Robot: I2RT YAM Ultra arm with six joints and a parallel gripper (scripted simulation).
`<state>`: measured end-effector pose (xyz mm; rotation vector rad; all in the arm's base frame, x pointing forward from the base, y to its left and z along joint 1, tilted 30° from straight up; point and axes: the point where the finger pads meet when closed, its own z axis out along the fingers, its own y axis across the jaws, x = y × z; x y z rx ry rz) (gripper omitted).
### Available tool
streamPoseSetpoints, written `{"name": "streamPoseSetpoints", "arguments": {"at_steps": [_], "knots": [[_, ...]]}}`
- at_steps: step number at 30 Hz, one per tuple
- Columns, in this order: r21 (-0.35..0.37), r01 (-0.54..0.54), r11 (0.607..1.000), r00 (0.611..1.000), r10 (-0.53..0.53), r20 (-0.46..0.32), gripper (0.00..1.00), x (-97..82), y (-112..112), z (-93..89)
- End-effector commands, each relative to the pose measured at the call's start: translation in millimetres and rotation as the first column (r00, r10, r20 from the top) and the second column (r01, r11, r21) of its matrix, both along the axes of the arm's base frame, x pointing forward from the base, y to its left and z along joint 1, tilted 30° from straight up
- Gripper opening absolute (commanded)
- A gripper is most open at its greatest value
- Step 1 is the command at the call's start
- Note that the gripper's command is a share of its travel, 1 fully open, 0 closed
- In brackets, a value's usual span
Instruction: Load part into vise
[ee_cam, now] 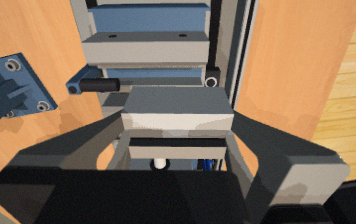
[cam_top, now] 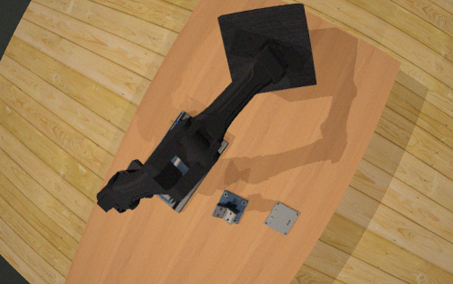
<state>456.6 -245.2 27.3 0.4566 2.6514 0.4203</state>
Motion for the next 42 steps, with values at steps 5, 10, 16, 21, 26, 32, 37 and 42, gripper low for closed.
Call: {"name": "streamPoseSetpoints", "arguments": {"at_steps": [5,10,16,21,26,32,37,42], "knots": [[-0.026,0.021,0.999,0.999,-0.02,0.034,0.0,3.9,-12.5,13.1],[-0.025,0.02,0.999,0.999,-0.019,0.032,0.0,3.4,-11.5,12.2],[-0.022,0.018,1.0,0.999,-0.017,0.027,0.0,2.1,-9.2,10.2],[-0.018,0.015,1.0,1.0,-0.014,0.021,0.0,0.5,-6.4,7.7],[-0.023,0.013,1.0,1.0,-0.012,0.027,0.0,0.8,-6.0,11.5],[-0.027,0.013,1.0,0.999,-0.012,0.031,0.0,1.0,-7.4,12.3],[-0.033,0.009,0.999,0.999,-0.008,0.038,0.0,3.5,-6.9,14.5],[-0.032,0.012,0.999,0.999,-0.01,0.035,0.0,2.7,-6.8,13.6]]}}
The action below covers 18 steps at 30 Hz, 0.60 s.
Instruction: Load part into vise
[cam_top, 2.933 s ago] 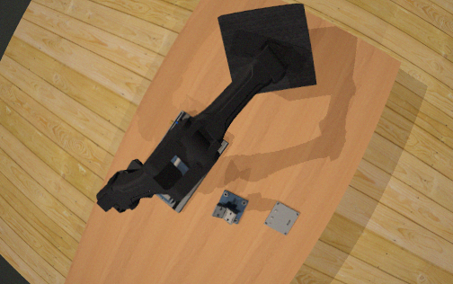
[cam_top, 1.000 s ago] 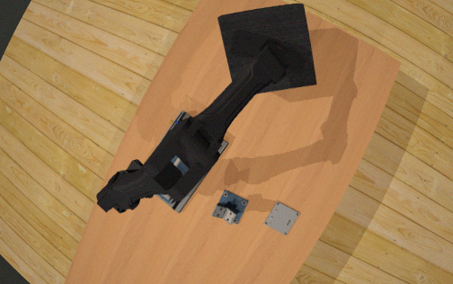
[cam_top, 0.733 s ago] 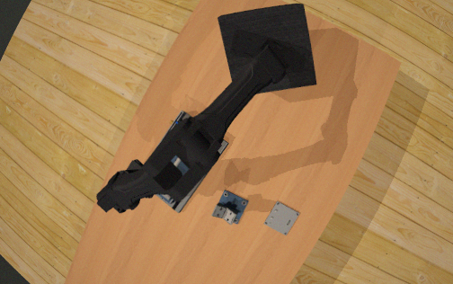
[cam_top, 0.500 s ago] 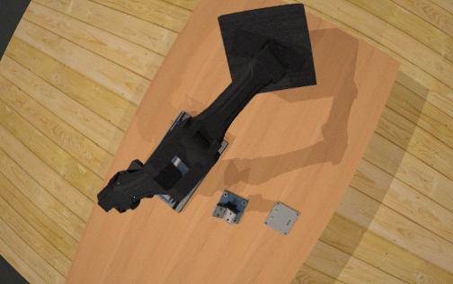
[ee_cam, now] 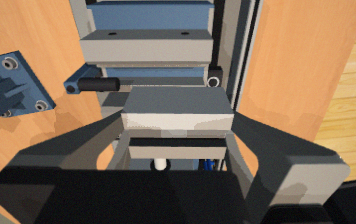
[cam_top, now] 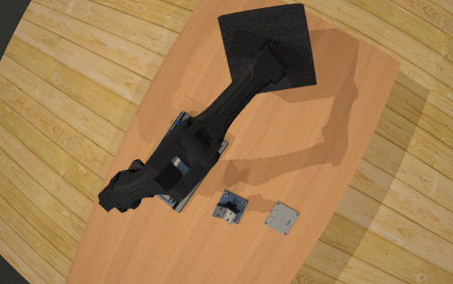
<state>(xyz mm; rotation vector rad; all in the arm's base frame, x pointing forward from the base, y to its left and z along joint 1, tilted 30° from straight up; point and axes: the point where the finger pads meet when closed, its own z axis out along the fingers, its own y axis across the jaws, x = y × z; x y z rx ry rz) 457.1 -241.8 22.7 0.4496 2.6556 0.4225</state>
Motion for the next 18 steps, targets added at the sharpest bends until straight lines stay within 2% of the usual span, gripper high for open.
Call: {"name": "streamPoseSetpoints", "arguments": {"at_steps": [1,4,10,18], "knots": [[-0.033,0.019,0.999,0.999,-0.018,0.04,0.0,2.4,-11.0,18.4],[-0.022,0.02,1.0,1.0,-0.019,0.025,0.0,-1.0,-7.1,12.6],[-0.032,0.021,0.999,0.999,-0.02,0.041,0.0,2.9,-10.1,18.3],[-0.026,0.018,1.0,0.999,-0.017,0.031,0.0,1.7,-5.2,13.5]]}}
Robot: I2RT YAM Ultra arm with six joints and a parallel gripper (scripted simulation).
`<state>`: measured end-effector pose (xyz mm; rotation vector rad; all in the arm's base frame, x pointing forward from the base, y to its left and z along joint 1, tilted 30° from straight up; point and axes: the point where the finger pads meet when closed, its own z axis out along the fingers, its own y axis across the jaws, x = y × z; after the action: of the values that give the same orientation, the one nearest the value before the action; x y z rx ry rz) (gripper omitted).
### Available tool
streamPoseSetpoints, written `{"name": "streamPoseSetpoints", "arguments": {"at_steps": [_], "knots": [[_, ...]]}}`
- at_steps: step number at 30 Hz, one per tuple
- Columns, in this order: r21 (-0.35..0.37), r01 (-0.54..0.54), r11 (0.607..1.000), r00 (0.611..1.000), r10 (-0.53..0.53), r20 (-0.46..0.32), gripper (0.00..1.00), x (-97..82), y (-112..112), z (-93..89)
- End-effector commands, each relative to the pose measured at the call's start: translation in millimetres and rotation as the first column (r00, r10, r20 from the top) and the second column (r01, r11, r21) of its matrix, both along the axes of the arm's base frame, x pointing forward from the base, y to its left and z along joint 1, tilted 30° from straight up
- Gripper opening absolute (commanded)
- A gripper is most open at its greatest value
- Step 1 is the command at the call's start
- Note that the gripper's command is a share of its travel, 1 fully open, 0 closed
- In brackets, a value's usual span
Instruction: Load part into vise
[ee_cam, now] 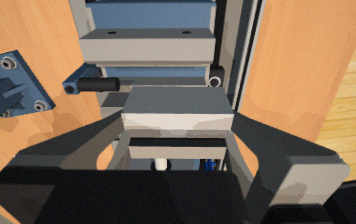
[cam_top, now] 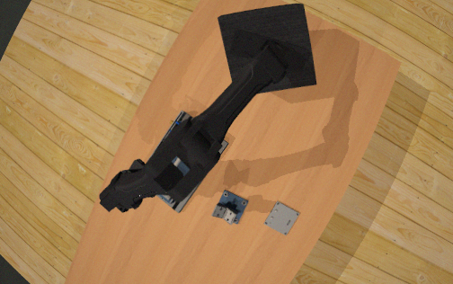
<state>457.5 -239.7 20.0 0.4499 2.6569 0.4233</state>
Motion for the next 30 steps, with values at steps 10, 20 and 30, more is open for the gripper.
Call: {"name": "streamPoseSetpoints", "arguments": {"at_steps": [10,20,30], "knots": [[-0.025,0.019,1.0,0.999,-0.018,0.03,0.0,0.7,-6.4,15.2],[-0.028,0.022,0.999,0.999,-0.021,0.035,0.0,1.9,-8.1,17.7],[-0.024,0.019,1.0,0.999,-0.018,0.031,0.0,1.0,-5.6,15.1]]}}
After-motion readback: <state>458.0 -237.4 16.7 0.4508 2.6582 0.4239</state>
